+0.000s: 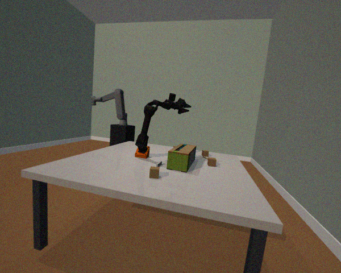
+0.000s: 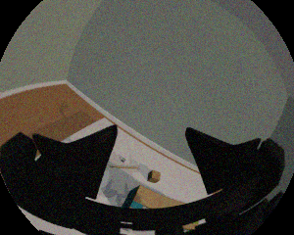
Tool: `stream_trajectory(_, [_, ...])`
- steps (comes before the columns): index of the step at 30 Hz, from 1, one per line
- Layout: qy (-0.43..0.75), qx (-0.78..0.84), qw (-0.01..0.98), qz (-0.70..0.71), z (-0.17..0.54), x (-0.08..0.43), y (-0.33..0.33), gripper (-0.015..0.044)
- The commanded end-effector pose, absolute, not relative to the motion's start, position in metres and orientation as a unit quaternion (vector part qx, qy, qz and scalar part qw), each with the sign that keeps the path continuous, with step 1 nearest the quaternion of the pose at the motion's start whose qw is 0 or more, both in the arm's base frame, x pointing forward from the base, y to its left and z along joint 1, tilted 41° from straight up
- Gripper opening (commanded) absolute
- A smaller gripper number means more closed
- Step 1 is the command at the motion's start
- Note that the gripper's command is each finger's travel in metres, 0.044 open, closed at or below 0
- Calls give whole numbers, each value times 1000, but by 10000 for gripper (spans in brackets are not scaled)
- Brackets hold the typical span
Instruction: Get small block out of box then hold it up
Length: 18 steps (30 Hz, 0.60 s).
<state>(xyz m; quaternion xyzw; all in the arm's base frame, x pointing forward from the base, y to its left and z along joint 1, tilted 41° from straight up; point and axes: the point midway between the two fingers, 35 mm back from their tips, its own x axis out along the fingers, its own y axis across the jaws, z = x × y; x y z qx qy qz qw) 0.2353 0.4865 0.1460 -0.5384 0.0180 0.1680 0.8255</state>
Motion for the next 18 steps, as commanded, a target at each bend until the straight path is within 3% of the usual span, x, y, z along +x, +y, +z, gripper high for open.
stream_trajectory(1, [22, -534, 828, 168, 146, 237, 485, 400])
stream_trajectory(9, [200, -314, 919, 125, 133, 309, 402, 400])
stream_trajectory(18, [334, -114, 936, 16, 124, 335, 320, 400])
